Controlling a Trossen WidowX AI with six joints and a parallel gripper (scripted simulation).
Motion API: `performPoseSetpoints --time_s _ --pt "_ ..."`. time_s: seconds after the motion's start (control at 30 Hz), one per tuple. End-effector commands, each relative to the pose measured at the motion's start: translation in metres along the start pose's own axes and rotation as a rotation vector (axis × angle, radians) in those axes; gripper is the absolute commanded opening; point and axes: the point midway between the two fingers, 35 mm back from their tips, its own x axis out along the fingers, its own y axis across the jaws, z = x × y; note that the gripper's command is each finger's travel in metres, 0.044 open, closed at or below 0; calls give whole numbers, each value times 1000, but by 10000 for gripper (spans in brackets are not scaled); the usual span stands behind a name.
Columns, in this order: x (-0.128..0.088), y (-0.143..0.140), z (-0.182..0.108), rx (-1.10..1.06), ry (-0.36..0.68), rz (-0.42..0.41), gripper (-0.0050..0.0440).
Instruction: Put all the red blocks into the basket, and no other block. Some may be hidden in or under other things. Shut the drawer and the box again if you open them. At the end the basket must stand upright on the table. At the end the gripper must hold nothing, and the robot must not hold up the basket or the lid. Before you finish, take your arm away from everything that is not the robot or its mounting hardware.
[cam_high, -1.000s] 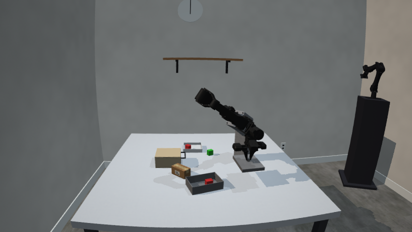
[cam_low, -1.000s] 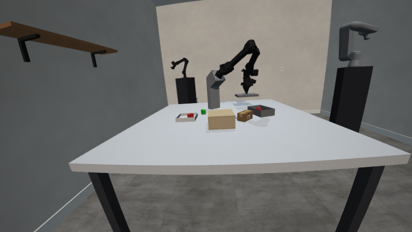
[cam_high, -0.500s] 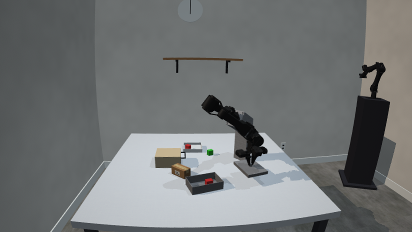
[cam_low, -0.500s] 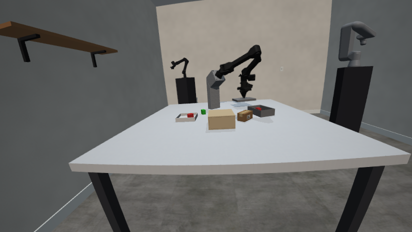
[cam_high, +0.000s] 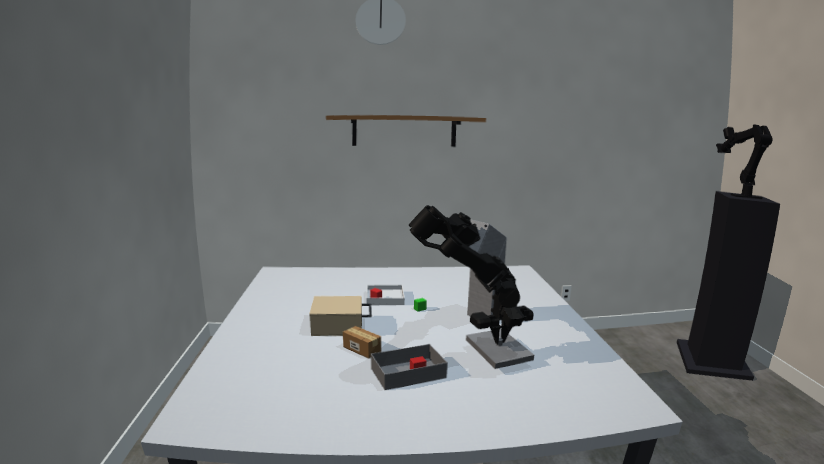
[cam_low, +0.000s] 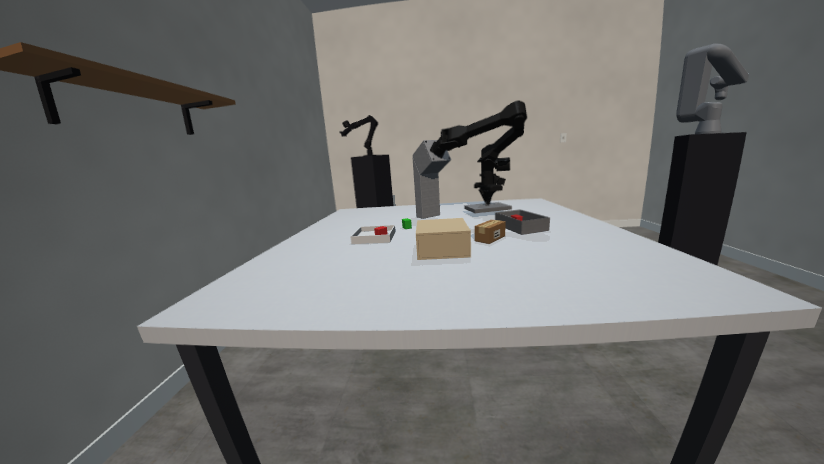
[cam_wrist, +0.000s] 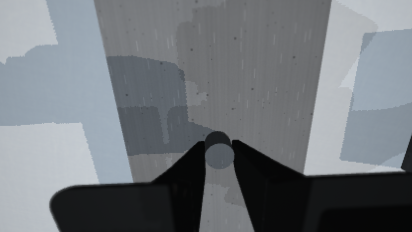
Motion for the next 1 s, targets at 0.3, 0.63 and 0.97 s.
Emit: performPoseSetpoints --time_s 0.3,0.63,0.97 --pt "17 2 0 -3 0 4 0" --pt "25 2 0 -3 0 4 0" --pt "25 2 0 -3 0 4 440"
